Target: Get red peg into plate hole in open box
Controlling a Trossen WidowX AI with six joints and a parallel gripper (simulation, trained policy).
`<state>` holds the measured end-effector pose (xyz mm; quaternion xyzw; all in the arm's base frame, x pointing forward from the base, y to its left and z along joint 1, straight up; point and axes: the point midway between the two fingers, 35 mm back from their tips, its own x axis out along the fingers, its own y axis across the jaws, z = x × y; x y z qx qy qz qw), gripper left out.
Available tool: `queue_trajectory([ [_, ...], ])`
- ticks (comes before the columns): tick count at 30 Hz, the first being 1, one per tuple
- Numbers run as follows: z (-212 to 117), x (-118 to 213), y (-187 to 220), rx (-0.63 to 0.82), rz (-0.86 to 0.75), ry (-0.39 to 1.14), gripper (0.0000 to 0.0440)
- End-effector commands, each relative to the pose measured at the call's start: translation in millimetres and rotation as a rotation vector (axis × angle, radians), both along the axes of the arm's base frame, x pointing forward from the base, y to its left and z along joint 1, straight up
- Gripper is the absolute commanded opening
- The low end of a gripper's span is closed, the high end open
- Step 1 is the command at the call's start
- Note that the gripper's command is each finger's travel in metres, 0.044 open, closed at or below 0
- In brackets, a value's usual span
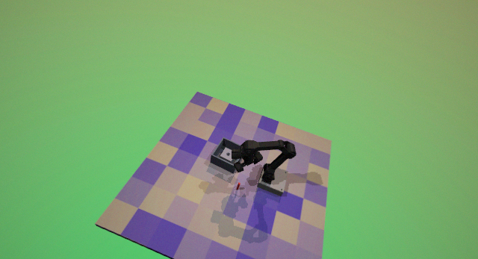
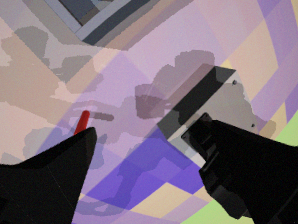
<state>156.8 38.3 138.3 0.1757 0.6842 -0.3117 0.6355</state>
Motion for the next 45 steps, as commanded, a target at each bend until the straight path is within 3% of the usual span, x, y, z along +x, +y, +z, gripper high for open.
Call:
queue_trajectory([
  [1,-11.7,0.1,15.7,-0.013,-0.019,0.025,0.044],
  [16,-68.7,5.8,65.4,-0.044,-0.017,0.003,0.044],
  [31,-132.8,15.8,79.1,-0.041,0.032,-0.084,0.0431],
  [34,-142.9,14.3,78.5,-0.043,0.037,-0.079,0.037],
  [45,-157.4,6.3,73.6,-0.081,0.032,-0.018,0.0081],
])
